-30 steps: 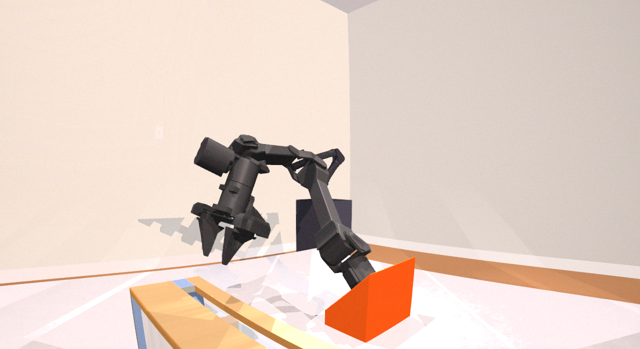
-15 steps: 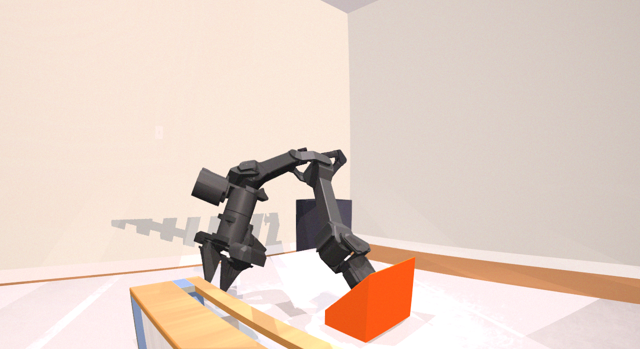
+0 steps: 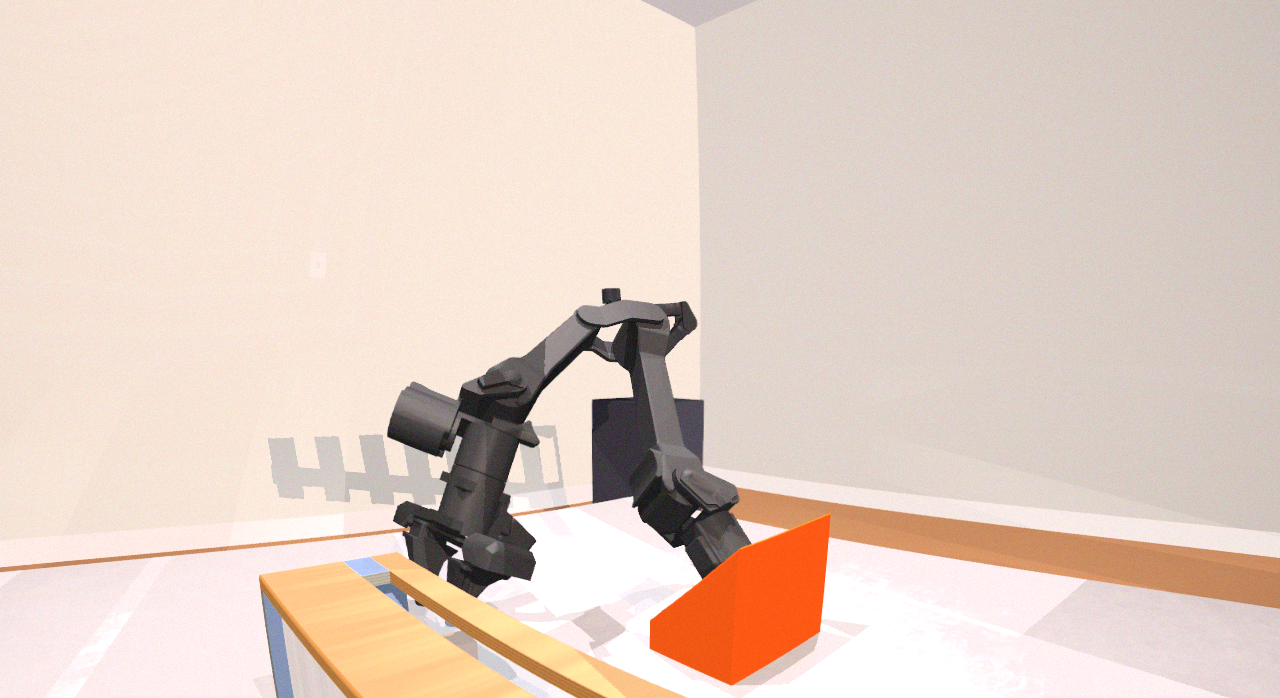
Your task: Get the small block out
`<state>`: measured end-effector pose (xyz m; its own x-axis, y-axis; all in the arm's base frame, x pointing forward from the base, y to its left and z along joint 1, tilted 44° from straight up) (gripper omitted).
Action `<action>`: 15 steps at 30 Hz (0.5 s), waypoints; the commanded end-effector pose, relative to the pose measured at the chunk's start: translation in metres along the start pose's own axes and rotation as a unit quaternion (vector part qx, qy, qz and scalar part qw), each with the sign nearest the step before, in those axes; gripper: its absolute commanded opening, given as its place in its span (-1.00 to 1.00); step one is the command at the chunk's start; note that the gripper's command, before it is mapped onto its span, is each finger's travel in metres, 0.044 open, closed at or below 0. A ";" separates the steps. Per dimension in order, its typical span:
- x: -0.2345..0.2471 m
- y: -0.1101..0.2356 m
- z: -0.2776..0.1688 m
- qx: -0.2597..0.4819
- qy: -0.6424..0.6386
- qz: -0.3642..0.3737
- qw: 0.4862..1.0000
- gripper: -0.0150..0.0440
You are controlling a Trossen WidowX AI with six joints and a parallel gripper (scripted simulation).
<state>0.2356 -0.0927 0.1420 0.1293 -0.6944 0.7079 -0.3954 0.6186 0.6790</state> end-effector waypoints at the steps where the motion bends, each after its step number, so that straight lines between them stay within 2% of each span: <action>1: -0.004 -0.008 0.004 -0.003 0.005 -0.004 1.000 0.47; 15: -0.006 -0.028 0.014 -0.003 0.005 -0.004 1.000 0.47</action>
<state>0.2352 -0.1086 0.1235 0.1297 -0.6944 0.7079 -0.3943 0.6189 0.6793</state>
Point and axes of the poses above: the point midway between the two fingers, 35 mm back from their tips, its own y axis back along the fingers, its own x axis across the jaws, z = x × y, the point moved 5 cm from there along y, back along the fingers, and after that the axes turned 4 degrees about y, right-handed, at the moved point
